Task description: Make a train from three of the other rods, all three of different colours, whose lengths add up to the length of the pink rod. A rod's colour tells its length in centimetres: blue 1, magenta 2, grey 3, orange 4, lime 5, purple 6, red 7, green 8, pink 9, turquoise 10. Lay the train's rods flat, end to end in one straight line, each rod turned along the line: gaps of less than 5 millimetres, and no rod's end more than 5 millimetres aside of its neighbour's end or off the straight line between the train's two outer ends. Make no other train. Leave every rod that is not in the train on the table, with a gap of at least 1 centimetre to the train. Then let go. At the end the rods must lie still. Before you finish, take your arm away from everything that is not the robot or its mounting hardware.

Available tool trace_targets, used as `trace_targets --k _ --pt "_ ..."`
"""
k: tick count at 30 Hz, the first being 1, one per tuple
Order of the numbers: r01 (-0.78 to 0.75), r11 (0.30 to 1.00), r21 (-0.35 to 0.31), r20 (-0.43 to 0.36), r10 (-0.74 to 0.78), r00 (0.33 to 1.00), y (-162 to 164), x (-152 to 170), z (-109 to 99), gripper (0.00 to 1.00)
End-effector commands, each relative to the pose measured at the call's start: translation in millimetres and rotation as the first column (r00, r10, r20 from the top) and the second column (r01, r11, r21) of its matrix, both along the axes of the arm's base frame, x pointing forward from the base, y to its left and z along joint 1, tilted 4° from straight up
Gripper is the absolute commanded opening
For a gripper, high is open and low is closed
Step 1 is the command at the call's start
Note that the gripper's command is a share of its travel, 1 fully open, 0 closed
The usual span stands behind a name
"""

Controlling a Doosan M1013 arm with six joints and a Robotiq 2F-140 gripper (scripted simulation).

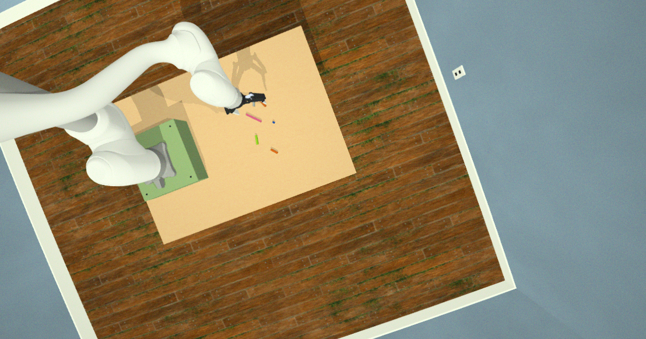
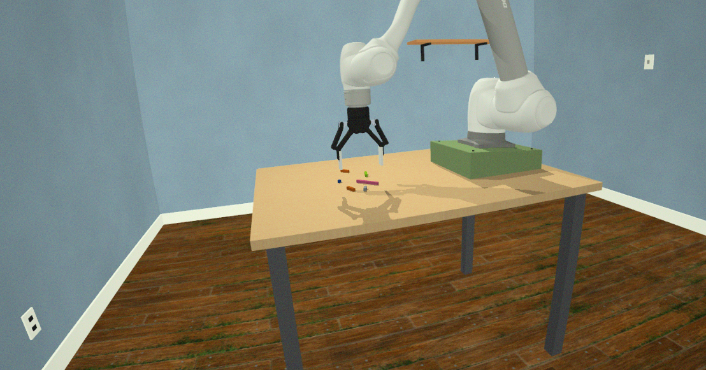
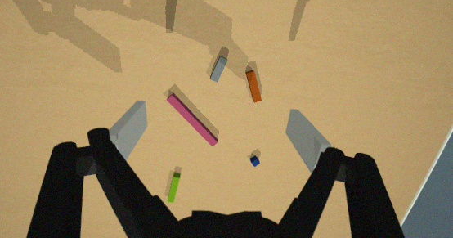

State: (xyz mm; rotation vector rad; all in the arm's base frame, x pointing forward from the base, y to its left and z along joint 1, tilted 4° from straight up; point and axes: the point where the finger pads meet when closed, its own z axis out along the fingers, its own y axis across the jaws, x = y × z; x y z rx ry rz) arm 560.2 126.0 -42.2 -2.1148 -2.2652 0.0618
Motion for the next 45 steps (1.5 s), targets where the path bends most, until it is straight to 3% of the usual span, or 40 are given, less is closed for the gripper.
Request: trace_targets --k 1,10,19,21,29,36,38,39,45 --pt "-0.002 1.000 -0.004 -0.003 0.002 1.000 1.2 -5.2 -1.8 1.00" --pt "-0.035 0.999 -0.002 -0.004 0.035 0.999 1.2 -5.2 -1.8 1.00" --pt "-0.361 0.932 0.016 -0.003 0.361 0.932 0.7 -5.4 -2.0 1.00" --pt "-0.361 0.932 0.016 -0.003 0.361 0.932 0.7 -5.4 -2.0 1.00" --pt "-0.648 0.761 0.034 0.002 0.648 0.762 0.2 -5.6 -2.3 1.00" --pt "-0.819 0.572 0.046 0.010 0.820 0.573 -0.2 -5.7 -2.5 1.00" --pt "-0.819 0.572 0.046 0.010 0.820 0.573 -0.2 -5.7 -2.5 1.00" --pt "-0.868 0.494 0.050 0.014 0.869 0.495 -0.3 -5.8 -2.5 1.00" --pt "-0.951 0.302 0.058 0.023 0.952 0.304 -0.6 -5.9 -2.7 1.00"
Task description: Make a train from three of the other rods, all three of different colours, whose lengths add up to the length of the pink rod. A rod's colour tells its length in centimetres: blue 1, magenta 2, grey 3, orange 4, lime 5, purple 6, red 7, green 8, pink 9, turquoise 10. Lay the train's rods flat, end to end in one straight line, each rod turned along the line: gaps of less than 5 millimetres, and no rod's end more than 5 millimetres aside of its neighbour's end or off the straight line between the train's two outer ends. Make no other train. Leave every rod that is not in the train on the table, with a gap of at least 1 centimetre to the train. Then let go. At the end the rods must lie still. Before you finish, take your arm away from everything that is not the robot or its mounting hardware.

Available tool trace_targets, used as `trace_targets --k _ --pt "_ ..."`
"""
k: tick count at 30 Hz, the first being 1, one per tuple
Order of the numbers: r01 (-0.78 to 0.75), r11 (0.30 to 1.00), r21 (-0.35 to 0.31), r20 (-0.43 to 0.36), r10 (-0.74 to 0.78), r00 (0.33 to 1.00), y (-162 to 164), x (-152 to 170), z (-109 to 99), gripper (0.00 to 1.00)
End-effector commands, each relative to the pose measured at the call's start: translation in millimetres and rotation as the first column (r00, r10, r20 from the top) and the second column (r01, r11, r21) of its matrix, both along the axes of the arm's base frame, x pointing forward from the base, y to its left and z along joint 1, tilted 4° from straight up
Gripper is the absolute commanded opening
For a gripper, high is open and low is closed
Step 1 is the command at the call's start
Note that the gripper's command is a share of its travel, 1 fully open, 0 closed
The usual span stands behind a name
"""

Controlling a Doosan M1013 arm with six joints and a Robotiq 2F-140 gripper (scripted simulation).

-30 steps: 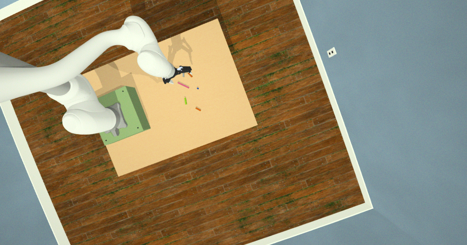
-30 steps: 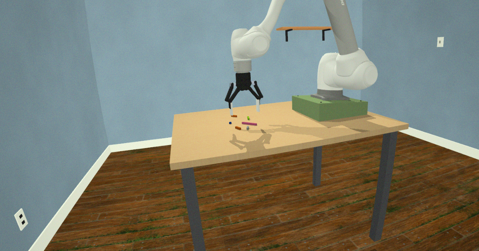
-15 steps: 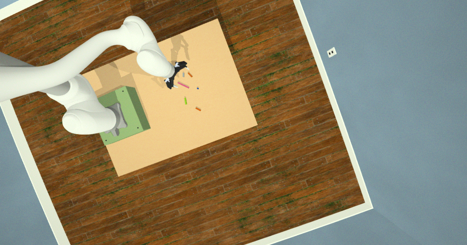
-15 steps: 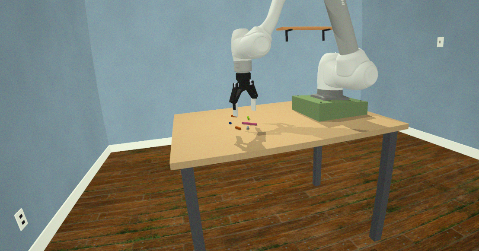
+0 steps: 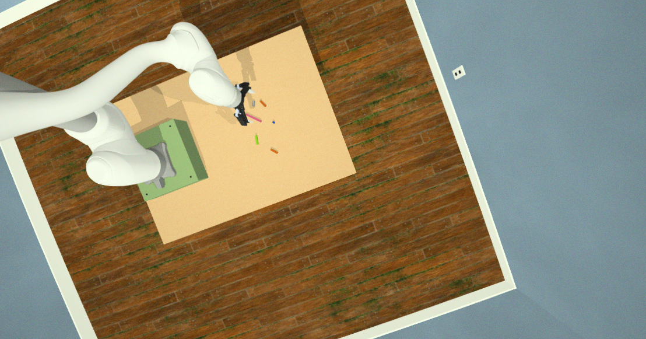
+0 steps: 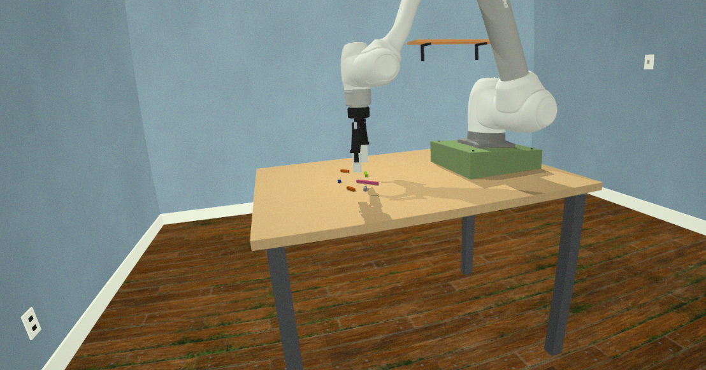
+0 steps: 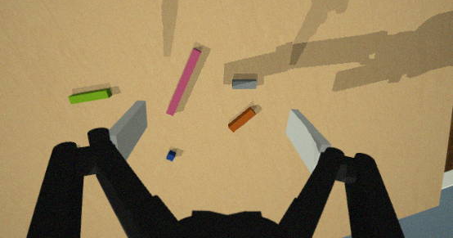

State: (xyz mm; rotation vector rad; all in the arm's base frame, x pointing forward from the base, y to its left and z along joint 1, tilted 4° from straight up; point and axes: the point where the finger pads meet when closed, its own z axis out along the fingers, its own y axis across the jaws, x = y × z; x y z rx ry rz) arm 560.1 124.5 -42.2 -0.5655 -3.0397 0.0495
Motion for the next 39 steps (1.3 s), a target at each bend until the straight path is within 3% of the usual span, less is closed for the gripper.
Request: trace_targets --k 1,8,10,11,21,25,27,32,39 --pt "-0.165 0.986 0.017 -0.013 0.165 0.986 0.8 -5.8 -2.7 1.00" --pt "-0.409 0.912 0.033 -0.014 0.410 0.912 0.4 -5.9 -2.9 1.00" --pt "-0.409 0.912 0.033 -0.014 0.410 0.912 0.4 -5.9 -2.9 1.00" --pt "-0.491 0.870 0.039 -0.014 0.491 0.871 0.3 -6.0 -2.9 1.00" --pt "-0.762 0.644 0.060 -0.007 0.764 0.645 -0.2 -6.2 -3.2 1.00" --pt "-0.848 0.526 0.069 -0.002 0.850 0.527 -0.4 -6.3 -3.3 1.00" --pt "-0.848 0.526 0.069 -0.002 0.850 0.527 -0.4 -6.3 -3.3 1.00" --pt "-0.924 0.374 0.077 0.005 0.927 0.375 -0.7 -6.3 -3.4 1.00" --pt "-0.934 0.347 0.079 0.006 0.937 0.349 -0.7 -6.4 -3.4 1.00"
